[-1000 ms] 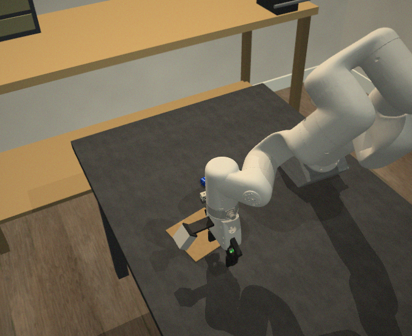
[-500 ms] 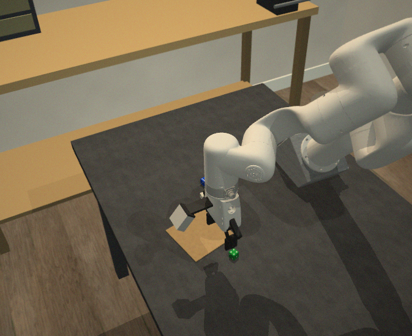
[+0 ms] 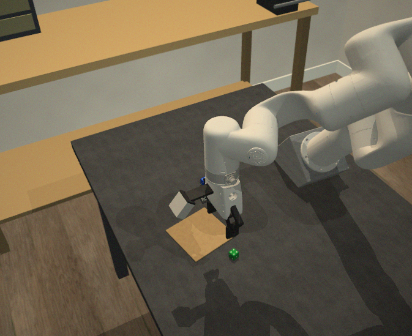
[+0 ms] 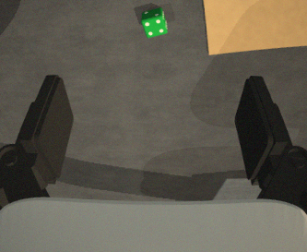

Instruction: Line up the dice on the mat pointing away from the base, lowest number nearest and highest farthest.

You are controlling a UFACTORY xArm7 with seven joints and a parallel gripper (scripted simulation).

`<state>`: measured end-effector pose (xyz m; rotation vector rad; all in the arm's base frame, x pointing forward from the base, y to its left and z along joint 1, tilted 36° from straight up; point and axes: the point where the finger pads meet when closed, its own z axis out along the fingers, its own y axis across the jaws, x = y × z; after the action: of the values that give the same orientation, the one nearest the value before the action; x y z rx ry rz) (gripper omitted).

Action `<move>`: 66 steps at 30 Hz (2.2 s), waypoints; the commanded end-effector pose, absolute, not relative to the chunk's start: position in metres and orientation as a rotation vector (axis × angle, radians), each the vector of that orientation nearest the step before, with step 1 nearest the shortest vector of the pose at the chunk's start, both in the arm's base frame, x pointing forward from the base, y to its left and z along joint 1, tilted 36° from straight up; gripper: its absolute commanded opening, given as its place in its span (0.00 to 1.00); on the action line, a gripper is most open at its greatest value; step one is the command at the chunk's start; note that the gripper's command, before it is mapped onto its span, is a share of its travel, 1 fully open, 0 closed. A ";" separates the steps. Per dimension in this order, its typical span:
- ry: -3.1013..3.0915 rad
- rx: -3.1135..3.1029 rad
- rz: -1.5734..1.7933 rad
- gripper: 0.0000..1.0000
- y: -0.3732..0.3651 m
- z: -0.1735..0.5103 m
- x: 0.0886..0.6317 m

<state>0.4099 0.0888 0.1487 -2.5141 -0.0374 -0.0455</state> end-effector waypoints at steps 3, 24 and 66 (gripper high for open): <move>-0.010 -2.514 -0.052 1.00 0.037 0.114 0.411; 0.050 -2.514 -0.024 1.00 -0.094 0.005 0.354; 0.855 -2.375 0.239 1.00 -0.080 -0.012 0.356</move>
<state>0.3544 -0.0802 -0.0102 -2.4077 0.7114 0.1882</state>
